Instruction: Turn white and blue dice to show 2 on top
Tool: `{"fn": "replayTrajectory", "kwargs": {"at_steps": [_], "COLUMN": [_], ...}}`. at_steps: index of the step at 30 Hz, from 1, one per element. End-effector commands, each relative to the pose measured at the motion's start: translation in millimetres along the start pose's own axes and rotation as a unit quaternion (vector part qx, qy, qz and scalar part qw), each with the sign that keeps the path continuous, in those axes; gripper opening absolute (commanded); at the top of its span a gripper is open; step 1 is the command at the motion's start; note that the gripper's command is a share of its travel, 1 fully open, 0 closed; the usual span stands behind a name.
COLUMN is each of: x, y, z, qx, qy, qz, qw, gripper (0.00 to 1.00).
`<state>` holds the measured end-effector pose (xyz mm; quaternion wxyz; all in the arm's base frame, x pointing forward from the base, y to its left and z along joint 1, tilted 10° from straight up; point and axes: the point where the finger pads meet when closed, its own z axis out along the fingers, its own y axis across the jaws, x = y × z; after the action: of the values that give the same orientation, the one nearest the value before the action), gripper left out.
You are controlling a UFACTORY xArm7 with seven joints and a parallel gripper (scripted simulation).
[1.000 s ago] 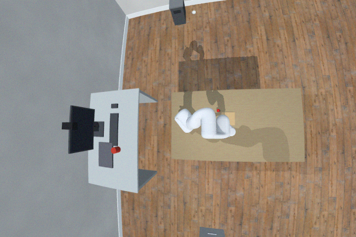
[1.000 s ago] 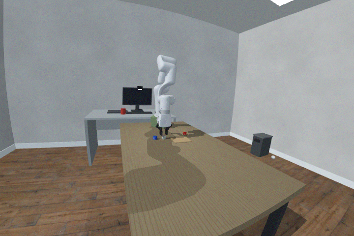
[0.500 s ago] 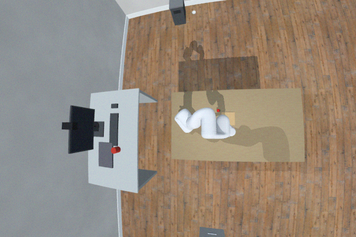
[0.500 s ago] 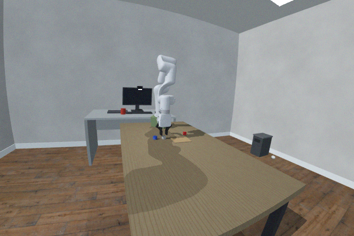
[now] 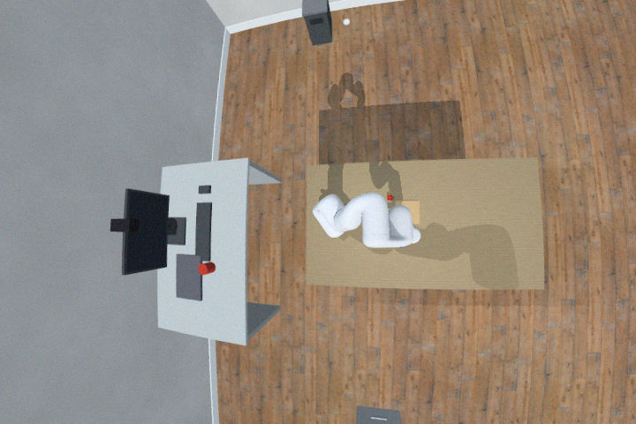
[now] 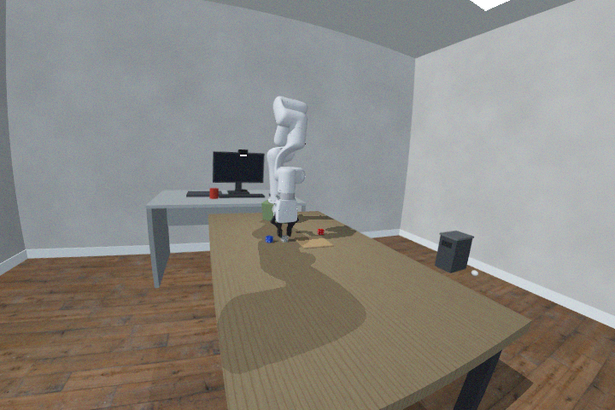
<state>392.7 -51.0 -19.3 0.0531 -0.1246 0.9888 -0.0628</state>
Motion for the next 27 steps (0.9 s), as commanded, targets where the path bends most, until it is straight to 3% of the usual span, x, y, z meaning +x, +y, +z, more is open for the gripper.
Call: {"fn": "replayTrajectory", "kwargs": {"at_steps": [1, 27], "x": [-1, -1], "y": [0, 0], "z": [8, 19], "qx": [0.000, -0.001], "qy": [-0.003, -0.003], "qz": [0.000, 0.000], "qw": [1.000, 1.000], "gripper": [0.42, 0.42]}}
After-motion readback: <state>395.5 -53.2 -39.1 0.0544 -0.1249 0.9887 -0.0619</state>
